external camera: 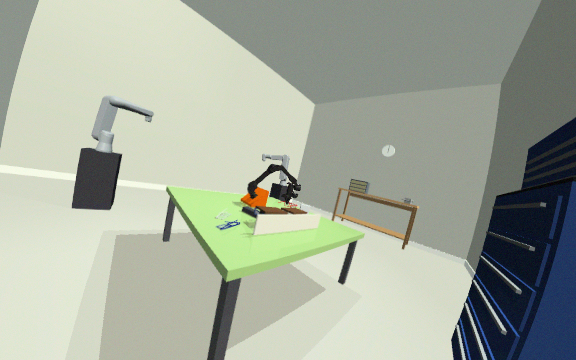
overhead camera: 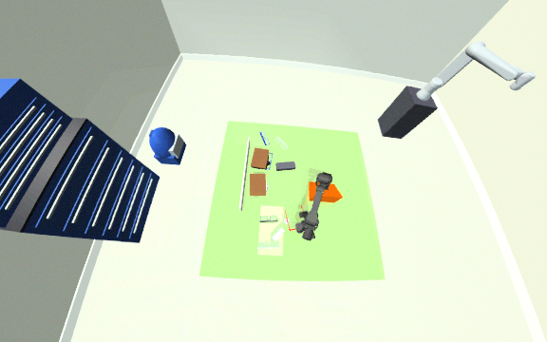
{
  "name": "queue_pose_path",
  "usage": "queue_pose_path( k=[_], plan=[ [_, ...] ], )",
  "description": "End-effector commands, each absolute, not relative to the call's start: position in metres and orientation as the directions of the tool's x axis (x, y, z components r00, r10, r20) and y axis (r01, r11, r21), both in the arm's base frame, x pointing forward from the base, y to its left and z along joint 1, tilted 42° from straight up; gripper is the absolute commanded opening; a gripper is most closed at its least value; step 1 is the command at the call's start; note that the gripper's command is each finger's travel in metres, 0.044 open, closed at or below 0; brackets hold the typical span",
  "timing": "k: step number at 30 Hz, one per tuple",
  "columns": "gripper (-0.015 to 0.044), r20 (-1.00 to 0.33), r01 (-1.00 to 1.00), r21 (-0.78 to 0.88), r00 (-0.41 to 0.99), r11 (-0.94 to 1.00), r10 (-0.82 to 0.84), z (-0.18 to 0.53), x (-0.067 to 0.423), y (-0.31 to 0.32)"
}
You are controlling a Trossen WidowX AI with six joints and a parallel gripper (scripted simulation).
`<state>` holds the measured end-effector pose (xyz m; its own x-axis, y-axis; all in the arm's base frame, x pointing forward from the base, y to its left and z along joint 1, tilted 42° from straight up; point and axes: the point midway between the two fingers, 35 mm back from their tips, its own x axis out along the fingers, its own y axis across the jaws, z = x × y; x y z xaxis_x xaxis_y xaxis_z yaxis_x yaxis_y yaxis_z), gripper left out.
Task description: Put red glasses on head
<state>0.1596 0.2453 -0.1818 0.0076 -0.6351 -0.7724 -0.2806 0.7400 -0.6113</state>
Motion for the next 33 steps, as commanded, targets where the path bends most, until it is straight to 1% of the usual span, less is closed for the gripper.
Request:
queue_pose_path(
  k=[1,33],
  plan=[
    [0.0,-0.77,-0.278,-0.613,0.0,0.739,-0.639,-0.182,0.156,0.243],
    [0.0,-0.77,-0.277,-0.614,0.001,0.739,-0.638,-0.184,0.168,0.245]
  ],
)
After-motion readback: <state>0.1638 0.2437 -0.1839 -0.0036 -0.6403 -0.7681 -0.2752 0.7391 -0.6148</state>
